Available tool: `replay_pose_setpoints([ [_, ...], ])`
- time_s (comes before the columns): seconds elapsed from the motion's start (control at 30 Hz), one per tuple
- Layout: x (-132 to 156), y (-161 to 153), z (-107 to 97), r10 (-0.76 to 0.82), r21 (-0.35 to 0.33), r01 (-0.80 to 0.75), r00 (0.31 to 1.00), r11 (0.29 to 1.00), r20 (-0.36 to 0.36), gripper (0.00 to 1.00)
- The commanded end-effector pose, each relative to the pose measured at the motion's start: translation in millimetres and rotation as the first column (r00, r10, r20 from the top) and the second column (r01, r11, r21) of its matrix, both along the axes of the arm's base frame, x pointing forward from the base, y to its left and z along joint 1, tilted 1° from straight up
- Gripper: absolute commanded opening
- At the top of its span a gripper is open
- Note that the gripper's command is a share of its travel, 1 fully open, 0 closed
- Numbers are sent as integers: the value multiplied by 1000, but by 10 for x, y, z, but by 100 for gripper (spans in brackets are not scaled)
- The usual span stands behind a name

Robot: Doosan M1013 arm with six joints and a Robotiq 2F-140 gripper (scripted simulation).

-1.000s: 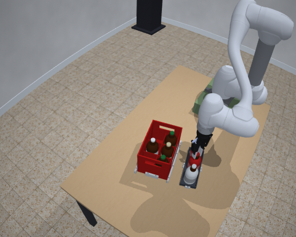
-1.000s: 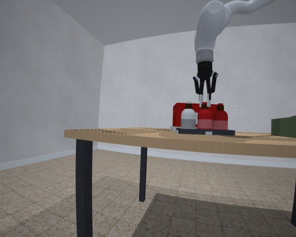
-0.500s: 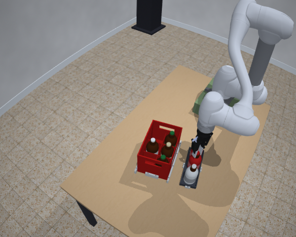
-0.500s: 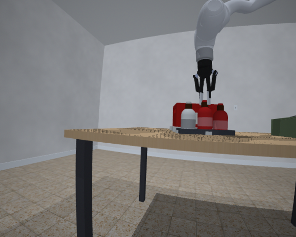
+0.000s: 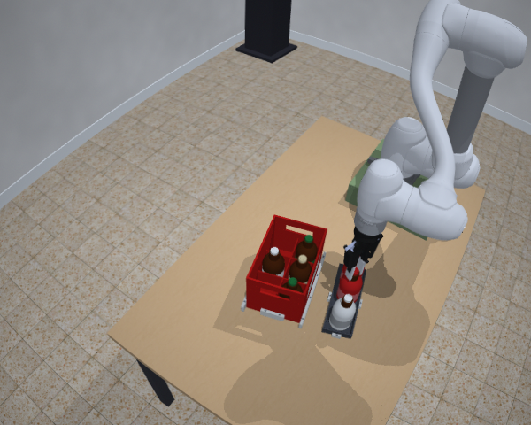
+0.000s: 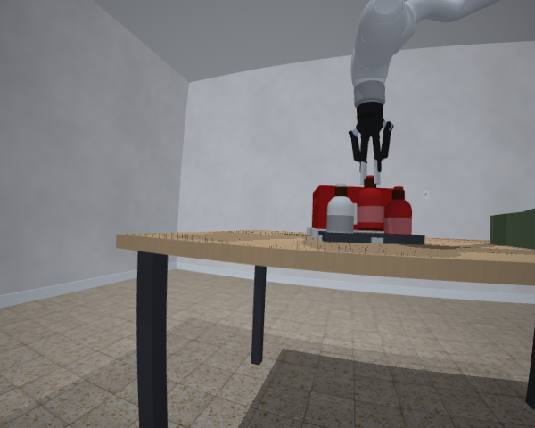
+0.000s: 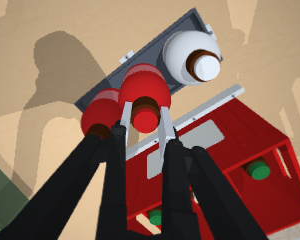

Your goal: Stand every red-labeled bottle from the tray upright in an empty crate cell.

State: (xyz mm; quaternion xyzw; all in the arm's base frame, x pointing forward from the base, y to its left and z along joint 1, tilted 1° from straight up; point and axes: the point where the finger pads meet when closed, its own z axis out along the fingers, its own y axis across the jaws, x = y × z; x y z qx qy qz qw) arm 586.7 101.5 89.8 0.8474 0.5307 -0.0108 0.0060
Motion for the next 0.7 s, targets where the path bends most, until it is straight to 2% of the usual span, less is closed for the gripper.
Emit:
replay_pose_setpoints([
  [0.0, 1, -1, 31, 0, 0, 0, 1000, 1000, 0, 0],
  [0.67, 3, -4, 125, 0, 0, 0, 1000, 1000, 0, 0],
])
